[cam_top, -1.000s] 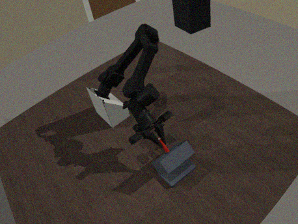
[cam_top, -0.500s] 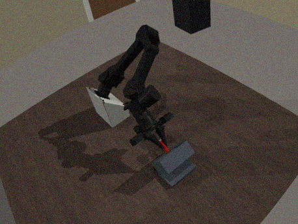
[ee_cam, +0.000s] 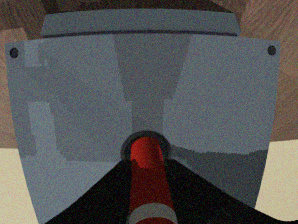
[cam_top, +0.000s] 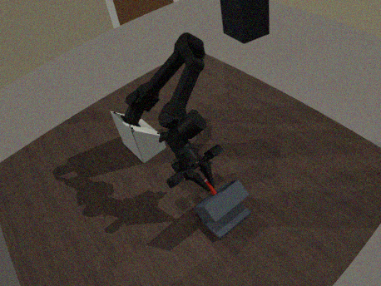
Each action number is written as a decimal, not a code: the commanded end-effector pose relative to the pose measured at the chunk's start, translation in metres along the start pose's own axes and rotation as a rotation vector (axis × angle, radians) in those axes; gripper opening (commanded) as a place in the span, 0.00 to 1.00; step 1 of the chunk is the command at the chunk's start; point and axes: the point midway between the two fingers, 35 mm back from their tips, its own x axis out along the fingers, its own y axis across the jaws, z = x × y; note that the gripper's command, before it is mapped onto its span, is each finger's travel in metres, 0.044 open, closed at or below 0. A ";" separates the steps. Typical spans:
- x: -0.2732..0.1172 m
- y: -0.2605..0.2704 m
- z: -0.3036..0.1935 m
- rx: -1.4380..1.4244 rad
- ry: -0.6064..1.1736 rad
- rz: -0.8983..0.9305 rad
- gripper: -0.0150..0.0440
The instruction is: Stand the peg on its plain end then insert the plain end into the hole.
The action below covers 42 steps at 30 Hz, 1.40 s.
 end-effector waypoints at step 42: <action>-0.016 0.000 -0.004 -0.001 0.002 0.002 1.00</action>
